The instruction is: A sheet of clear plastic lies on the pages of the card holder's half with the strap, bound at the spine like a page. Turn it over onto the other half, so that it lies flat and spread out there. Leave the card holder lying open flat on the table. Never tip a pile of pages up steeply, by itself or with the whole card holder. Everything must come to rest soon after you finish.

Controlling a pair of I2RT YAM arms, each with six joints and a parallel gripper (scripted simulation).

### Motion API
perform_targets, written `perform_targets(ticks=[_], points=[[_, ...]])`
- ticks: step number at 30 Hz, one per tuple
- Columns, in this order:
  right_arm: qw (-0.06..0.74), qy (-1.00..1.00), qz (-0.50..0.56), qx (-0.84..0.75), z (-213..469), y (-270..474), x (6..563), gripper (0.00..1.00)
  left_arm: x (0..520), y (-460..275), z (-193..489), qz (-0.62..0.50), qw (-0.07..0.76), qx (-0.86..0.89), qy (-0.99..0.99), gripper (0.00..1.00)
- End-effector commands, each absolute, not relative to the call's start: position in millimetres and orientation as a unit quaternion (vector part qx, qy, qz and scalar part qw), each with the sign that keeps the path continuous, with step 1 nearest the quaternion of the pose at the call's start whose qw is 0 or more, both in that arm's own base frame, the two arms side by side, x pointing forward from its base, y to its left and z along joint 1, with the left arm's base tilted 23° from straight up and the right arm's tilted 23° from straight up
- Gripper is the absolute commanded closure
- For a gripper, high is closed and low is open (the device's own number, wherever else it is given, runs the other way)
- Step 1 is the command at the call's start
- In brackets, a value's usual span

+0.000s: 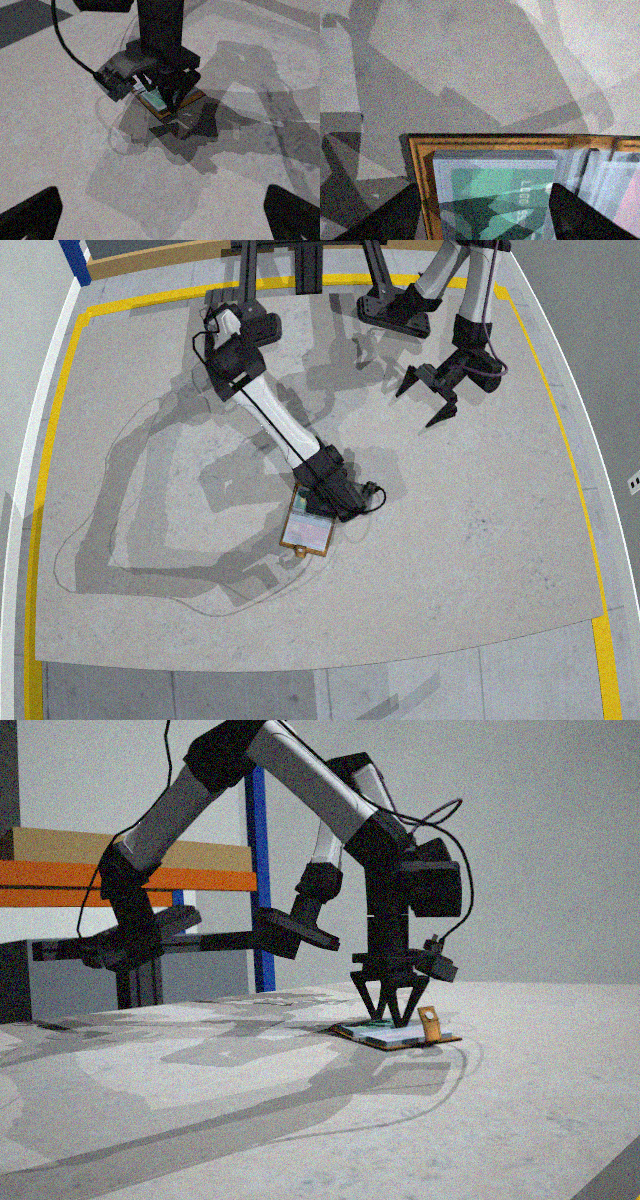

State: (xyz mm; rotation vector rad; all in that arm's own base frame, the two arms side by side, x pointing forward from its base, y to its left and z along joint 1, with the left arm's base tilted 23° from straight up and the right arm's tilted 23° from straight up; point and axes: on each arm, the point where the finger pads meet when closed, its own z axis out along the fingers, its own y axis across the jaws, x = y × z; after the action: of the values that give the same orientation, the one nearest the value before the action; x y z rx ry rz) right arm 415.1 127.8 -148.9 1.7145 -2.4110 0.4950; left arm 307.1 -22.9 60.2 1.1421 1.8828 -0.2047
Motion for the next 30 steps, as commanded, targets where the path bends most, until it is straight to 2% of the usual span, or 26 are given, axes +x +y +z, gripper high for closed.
perform_targets(ticks=[1, 18, 30], points=[[0.033, -0.802, 0.168, 0.573, -125, 136, 431, 0.32, 315, -24, 77, -0.069, 0.462, 0.474, 0.747, 0.0], [0.061, -0.805, 0.155, 0.57, -112, 92, 400, 0.32, 316, -24, 77, -0.068, 0.462, 0.474, 0.746, 0.0], [0.085, -0.803, 0.149, 0.57, -144, 81, 389, 0.32, 316, -24, 77, -0.068, 0.462, 0.474, 0.746, 0.0]])
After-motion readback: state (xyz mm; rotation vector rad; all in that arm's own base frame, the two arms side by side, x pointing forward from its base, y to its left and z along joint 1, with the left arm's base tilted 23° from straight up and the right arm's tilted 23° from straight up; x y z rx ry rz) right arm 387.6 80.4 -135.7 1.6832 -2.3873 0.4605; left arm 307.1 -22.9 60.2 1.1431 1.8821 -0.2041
